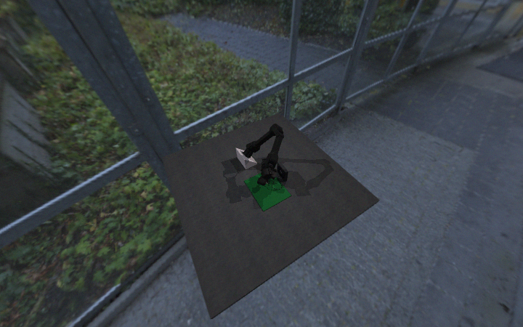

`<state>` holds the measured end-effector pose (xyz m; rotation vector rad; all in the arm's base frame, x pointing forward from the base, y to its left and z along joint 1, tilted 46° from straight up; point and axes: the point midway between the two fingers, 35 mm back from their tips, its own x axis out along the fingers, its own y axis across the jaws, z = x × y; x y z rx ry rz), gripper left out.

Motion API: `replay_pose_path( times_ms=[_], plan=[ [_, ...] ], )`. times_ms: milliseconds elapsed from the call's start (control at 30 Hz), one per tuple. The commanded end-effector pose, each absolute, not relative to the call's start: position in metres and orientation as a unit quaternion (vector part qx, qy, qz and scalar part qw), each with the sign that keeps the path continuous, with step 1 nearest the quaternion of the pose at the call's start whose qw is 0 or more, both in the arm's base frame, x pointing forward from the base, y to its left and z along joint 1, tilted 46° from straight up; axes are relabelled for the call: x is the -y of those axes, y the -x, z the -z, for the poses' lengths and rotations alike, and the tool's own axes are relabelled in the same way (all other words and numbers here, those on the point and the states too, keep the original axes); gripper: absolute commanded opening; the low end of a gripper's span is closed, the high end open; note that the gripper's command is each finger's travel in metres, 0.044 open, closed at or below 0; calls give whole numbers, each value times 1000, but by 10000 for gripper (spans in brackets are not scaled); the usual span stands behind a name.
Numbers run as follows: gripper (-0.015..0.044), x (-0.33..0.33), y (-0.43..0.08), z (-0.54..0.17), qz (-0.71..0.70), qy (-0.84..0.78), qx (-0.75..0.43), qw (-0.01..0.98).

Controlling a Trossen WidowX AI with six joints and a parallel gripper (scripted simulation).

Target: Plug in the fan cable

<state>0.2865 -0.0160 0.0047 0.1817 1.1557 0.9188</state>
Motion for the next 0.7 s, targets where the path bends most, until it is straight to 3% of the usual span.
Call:
replay_pose_path(
  times_ms=[0, 67, 400, 667],
  plan=[
    [0, 13, -286, -2, -418, -85, -527, 735],
    [0, 12, -286, -1, -418, -85, -527, 735],
    [260, 15, -287, -4, -418, -83, -526, 736],
    [260, 54, -281, -42, -417, -84, -528, 735]
  ],
)
